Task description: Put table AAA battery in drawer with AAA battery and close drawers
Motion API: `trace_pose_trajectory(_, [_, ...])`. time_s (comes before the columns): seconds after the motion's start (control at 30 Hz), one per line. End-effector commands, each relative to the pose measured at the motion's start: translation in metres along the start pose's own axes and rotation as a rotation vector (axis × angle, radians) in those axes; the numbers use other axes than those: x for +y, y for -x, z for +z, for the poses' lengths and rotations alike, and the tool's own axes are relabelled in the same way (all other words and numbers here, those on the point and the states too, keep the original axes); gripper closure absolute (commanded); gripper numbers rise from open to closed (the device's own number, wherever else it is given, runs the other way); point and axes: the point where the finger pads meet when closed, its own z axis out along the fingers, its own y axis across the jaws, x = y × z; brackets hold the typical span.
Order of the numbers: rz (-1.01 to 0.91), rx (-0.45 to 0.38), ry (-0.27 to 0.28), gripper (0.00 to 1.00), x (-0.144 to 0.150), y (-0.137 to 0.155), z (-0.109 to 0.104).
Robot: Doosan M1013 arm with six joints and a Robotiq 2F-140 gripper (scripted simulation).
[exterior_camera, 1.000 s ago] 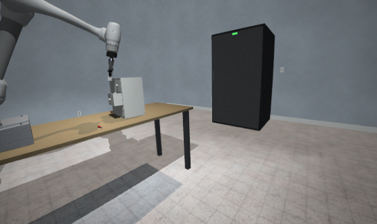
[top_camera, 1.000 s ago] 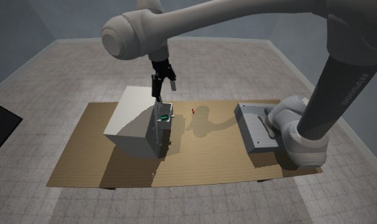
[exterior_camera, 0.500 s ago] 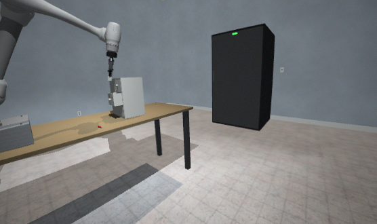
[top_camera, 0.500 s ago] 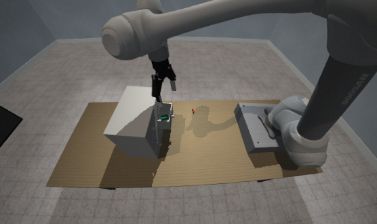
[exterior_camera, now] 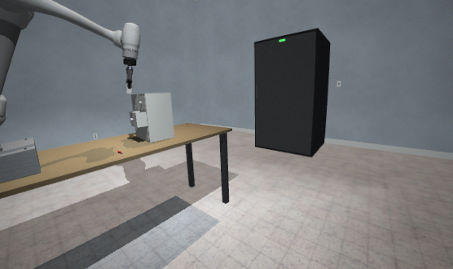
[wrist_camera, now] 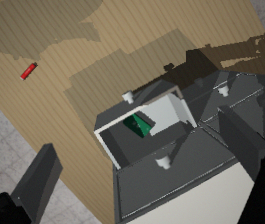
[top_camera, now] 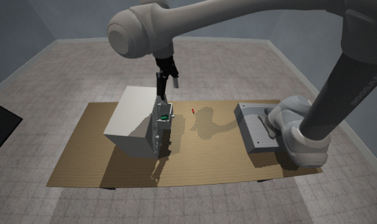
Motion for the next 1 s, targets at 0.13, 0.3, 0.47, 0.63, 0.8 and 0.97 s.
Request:
trace_pose_trajectory(0.13, [-0.155,-0.072,-0.089,0.0,-0.006,-0.054,-0.044])
trace_pose_trajectory(0.3, [-0.204,-0.094,-0.116,0.0,-0.008,-0.071,-0.057])
trace_pose_trajectory(0.47, [-0.249,-0.115,-0.142,0.0,-0.01,-0.086,-0.07])
trace_pose_trajectory(0.63, [-0.255,-0.118,-0.146,0.0,-0.011,-0.088,-0.072])
trace_pose_trajectory(0.8, [-0.255,-0.118,-0.146,0.0,-0.011,-0.088,-0.072])
trace_pose_trajectory(0.97, [-0.26,-0.118,-0.146,0.0,-0.011,-0.089,-0.071])
